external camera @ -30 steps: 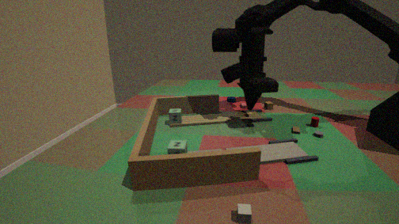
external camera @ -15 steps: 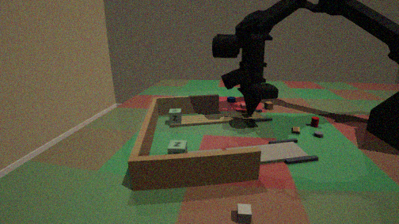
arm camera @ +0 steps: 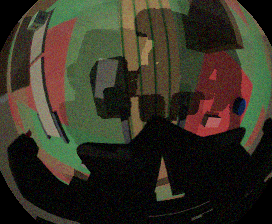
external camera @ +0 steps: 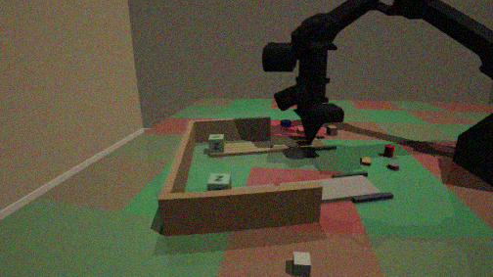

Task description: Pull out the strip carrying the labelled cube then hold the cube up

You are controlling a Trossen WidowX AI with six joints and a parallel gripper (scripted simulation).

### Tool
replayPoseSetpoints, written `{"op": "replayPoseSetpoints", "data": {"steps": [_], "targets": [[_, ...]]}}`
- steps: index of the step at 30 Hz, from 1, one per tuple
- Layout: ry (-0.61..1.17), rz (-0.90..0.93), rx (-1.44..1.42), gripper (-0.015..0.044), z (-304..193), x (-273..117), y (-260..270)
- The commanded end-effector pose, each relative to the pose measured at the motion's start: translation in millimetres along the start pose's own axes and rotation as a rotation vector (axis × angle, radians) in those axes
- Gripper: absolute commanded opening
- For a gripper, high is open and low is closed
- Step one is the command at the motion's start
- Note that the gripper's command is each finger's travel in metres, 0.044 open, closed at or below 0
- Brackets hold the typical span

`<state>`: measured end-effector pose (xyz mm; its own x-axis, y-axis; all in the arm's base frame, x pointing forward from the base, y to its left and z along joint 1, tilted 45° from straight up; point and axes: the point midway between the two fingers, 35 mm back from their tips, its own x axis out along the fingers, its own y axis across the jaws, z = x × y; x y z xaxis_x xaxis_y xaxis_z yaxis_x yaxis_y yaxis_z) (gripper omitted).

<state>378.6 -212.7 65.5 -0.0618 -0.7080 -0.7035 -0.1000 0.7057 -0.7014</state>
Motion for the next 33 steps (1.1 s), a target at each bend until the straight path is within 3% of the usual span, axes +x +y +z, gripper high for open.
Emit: {"op": "replayPoseSetpoints", "data": {"steps": [1, 33], "targets": [[-0.001, 0.004, -0.004, 0.0, -0.1, 0.7, 0.9], [-0.001, 0.004, -0.004, 0.0, -0.7, 3.8, 0.8]]}}
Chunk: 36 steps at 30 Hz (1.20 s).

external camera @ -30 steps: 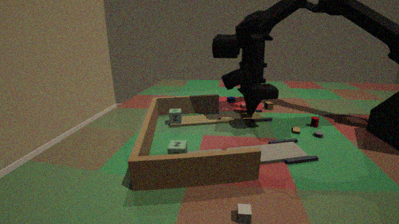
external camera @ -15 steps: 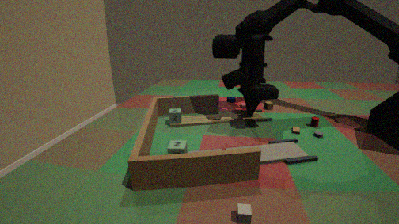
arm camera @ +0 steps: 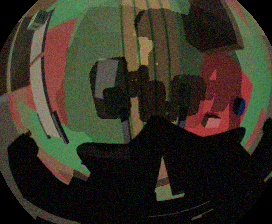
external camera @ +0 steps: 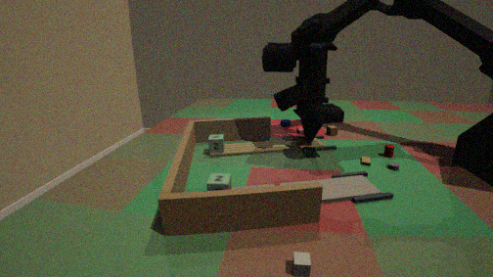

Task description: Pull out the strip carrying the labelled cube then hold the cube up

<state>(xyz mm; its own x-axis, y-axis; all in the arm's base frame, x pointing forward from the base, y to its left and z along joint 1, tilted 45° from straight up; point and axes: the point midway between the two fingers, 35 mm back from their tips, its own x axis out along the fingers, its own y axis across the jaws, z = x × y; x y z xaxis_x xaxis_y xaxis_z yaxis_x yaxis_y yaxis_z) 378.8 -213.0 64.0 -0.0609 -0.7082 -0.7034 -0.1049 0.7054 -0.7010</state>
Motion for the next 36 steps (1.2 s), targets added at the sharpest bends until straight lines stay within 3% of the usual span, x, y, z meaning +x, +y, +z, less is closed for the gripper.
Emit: {"op": "replayPoseSetpoints", "data": {"steps": [1, 36], "targets": [[0.0, 0.004, 0.001, 0.0, -2.0, 2.5, 0.0], [0.003, 0.004, -0.001, 0.0, -56.2, 4.5, 1.4]]}}
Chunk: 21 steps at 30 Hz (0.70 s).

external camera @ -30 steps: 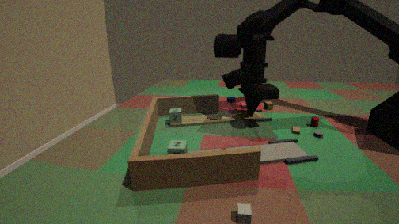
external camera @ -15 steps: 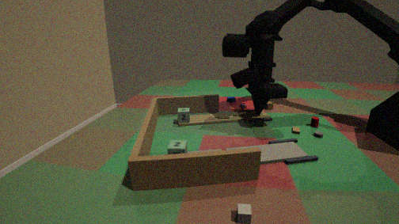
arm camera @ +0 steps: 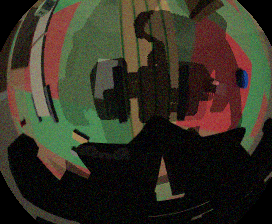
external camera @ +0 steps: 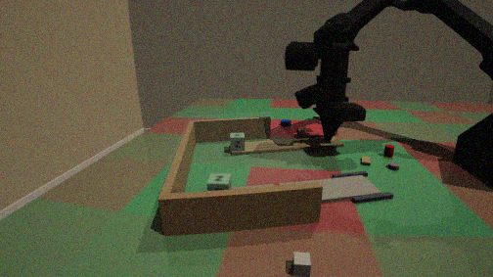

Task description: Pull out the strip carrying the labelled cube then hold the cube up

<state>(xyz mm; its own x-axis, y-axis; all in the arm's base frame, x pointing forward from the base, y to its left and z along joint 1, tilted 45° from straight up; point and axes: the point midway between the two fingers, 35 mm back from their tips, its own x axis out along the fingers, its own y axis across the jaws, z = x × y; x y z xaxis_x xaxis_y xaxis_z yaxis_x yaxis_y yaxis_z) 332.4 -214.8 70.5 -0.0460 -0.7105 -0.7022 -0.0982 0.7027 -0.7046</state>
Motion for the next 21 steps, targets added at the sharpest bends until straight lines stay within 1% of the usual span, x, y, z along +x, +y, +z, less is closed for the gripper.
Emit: {"op": "replayPoseSetpoints", "data": {"steps": [1, 21], "targets": [[0.017, 0.008, -0.008, 0.0, -11.0, 4.9, 2.4], [0.019, 0.008, -0.01, 0.0, -41.3, 5.1, 3.0]]}}
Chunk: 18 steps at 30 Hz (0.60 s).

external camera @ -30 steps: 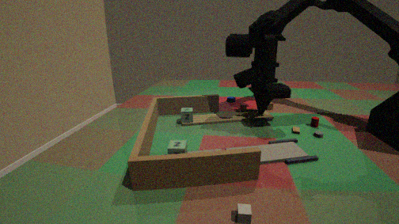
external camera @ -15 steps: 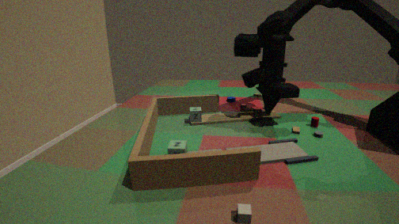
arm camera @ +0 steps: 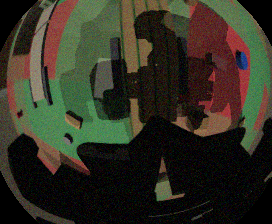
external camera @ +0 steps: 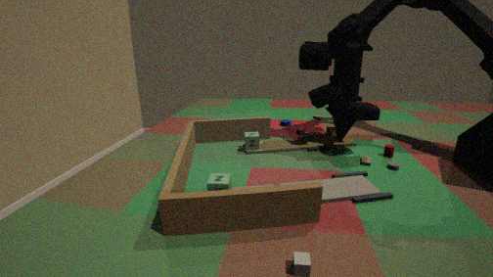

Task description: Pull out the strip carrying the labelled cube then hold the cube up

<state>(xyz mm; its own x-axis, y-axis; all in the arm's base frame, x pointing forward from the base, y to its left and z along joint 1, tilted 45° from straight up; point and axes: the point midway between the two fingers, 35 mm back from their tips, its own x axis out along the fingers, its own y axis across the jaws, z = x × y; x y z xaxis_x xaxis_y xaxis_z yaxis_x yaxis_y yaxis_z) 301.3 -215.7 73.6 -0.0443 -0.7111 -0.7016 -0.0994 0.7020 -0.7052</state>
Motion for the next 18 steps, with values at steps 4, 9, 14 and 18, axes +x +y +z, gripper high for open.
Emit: {"op": "replayPoseSetpoints", "data": {"steps": [4, 9, 14, 18], "targets": [[0.02, 0.009, -0.009, 0.0, -15.9, 5.1, 2.9], [0.021, 0.009, -0.009, 0.0, -23.2, 5.0, 3.0], [0.021, 0.009, -0.009, 0.0, -30.4, 4.9, 3.2], [0.021, 0.009, -0.01, 0.0, -36.8, 4.8, 3.3]]}}
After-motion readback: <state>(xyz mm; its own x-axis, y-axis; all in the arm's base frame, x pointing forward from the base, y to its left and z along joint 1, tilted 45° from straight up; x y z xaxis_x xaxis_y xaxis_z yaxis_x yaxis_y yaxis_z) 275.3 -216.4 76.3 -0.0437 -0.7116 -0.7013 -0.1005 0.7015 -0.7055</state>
